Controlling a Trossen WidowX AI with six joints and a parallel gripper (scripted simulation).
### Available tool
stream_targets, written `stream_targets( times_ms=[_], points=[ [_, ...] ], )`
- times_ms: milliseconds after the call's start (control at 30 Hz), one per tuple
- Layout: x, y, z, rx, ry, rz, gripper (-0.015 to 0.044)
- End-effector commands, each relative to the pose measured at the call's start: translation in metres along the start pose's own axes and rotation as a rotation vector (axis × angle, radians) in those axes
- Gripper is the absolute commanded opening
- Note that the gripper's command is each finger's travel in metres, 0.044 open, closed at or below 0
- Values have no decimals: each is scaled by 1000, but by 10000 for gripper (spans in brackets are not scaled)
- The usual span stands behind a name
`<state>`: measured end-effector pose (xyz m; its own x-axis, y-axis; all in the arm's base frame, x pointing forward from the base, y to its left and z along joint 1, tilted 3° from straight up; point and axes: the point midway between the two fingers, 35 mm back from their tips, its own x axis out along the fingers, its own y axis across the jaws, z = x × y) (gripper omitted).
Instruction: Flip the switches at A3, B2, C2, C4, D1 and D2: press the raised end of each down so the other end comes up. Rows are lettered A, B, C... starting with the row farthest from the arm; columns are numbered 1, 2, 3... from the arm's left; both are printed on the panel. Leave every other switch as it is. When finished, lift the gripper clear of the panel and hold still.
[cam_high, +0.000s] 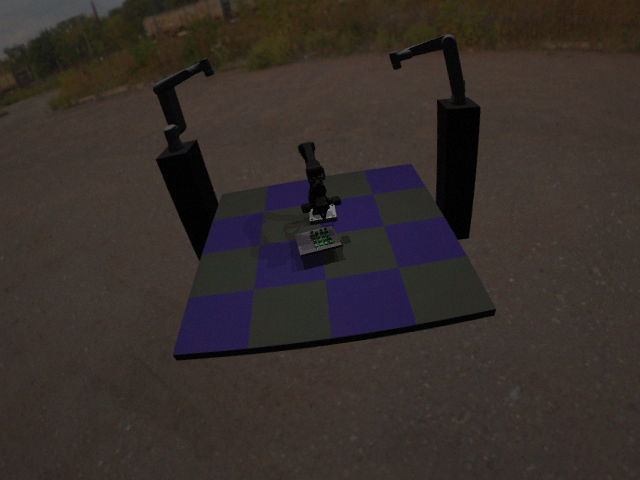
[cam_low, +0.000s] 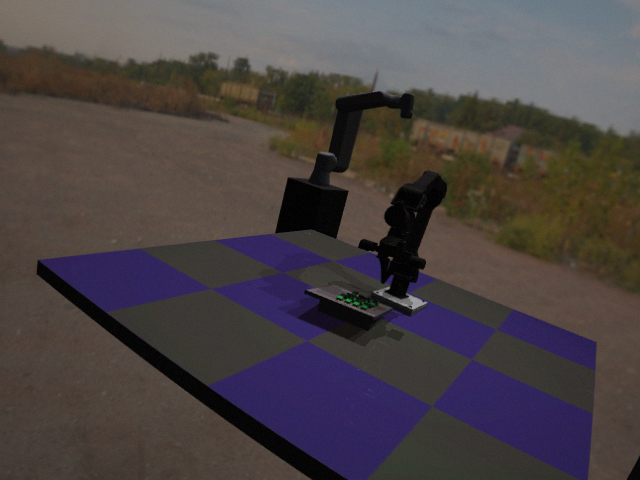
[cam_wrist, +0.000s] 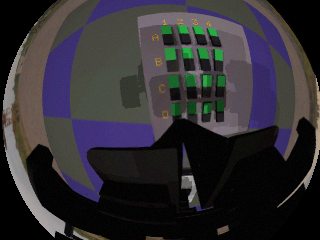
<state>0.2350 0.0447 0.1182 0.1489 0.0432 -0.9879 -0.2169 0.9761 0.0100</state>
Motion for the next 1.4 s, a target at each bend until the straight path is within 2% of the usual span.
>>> stream_targets(
  times_ms=[0,200,300,467,1367],
  points=[
    [-9,-1,-4,1,11,-4,0],
    [-9,-24,-23,1,13,-6,0],
    [-7,-24,-23,1,11,-6,0],
    [26,-24,-24,1,-14,-6,0],
    [50,-25,-24,1,-14,-6,0]
  ],
)
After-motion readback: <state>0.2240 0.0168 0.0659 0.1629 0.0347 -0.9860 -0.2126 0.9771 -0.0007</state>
